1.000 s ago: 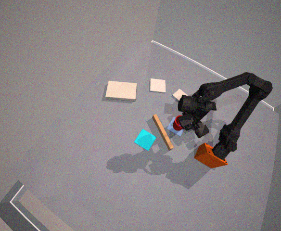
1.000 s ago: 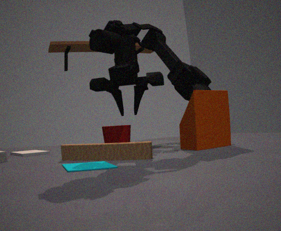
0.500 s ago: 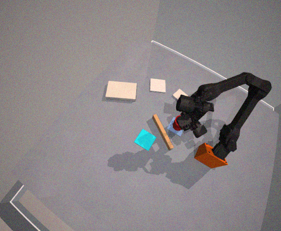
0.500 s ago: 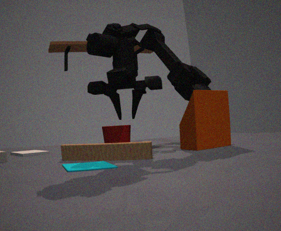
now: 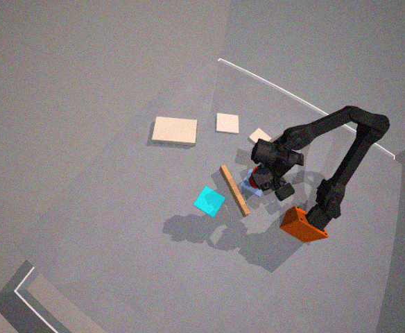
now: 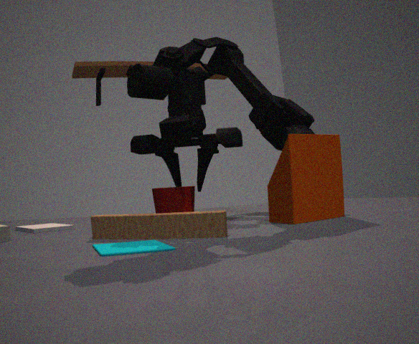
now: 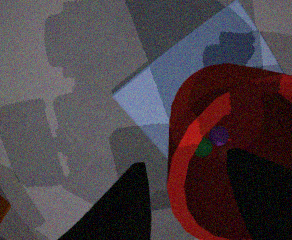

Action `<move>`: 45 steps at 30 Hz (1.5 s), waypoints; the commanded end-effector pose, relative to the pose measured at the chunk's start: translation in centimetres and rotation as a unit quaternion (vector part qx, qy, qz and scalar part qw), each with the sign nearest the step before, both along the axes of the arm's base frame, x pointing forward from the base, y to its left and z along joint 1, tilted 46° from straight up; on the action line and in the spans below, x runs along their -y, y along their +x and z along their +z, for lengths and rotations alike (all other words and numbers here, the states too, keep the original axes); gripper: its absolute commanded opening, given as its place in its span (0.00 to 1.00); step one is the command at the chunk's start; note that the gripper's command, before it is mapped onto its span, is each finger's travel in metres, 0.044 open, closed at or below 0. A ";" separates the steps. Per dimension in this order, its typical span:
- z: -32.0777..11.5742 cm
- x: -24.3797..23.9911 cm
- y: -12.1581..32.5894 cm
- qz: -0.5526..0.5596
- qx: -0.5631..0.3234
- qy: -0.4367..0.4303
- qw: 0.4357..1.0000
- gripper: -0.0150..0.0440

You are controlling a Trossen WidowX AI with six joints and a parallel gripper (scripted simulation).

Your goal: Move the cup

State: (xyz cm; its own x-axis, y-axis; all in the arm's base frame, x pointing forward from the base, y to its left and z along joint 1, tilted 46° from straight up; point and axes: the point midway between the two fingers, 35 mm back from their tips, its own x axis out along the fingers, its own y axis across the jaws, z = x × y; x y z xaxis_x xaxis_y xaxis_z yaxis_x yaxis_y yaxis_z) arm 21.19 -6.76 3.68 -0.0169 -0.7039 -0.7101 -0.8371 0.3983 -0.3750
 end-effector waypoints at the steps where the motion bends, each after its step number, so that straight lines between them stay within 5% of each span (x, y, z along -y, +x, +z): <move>1: -0.6 0.7 -0.4 0.000 -0.006 -0.004 1.000 0.50; 23: -1.9 2.2 -0.6 -0.001 -0.006 -0.007 1.000 0.50; 27: -1.8 2.0 -0.4 -0.001 -0.002 -0.004 1.000 0.33; 45: -0.8 0.9 -0.2 -0.001 -0.003 -0.002 1.000 0.25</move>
